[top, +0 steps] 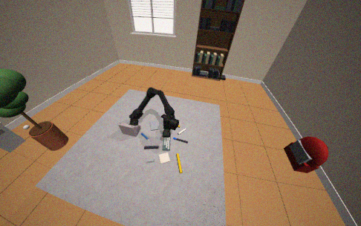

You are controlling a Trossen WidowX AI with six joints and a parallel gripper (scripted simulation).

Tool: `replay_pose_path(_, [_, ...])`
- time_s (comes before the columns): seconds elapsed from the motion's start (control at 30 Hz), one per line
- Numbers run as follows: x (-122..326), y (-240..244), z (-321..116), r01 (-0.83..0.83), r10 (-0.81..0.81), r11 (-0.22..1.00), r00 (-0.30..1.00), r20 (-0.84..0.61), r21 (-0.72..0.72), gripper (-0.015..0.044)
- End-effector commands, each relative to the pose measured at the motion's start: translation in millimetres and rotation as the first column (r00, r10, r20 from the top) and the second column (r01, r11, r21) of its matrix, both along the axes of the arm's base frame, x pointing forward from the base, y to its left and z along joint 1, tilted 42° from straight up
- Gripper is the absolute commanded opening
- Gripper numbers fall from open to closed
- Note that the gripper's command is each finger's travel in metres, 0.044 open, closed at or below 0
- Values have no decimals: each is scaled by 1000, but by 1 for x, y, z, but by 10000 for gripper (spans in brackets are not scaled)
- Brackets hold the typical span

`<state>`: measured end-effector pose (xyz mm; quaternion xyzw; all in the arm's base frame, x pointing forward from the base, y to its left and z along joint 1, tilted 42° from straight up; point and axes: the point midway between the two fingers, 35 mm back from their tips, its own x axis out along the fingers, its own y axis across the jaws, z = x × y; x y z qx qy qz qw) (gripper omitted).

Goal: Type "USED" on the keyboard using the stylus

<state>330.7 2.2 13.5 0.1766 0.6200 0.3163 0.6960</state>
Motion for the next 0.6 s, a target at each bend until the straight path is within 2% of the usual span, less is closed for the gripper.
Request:
replay_pose_path(0.0, [1,0,0,-4,4,1000,1000,-3,15,0])
replay_pose_path(0.13, [2,-1,-2,-4,4,1000,1000,-2,15,0])
replay_pose_path(0.3, [14,-41,-37,-4,4,1000,1000,-1,12,0])
replay_pose_path(0.57, [15,-43,-38,-4,4,1000,1000,-1,12,0])
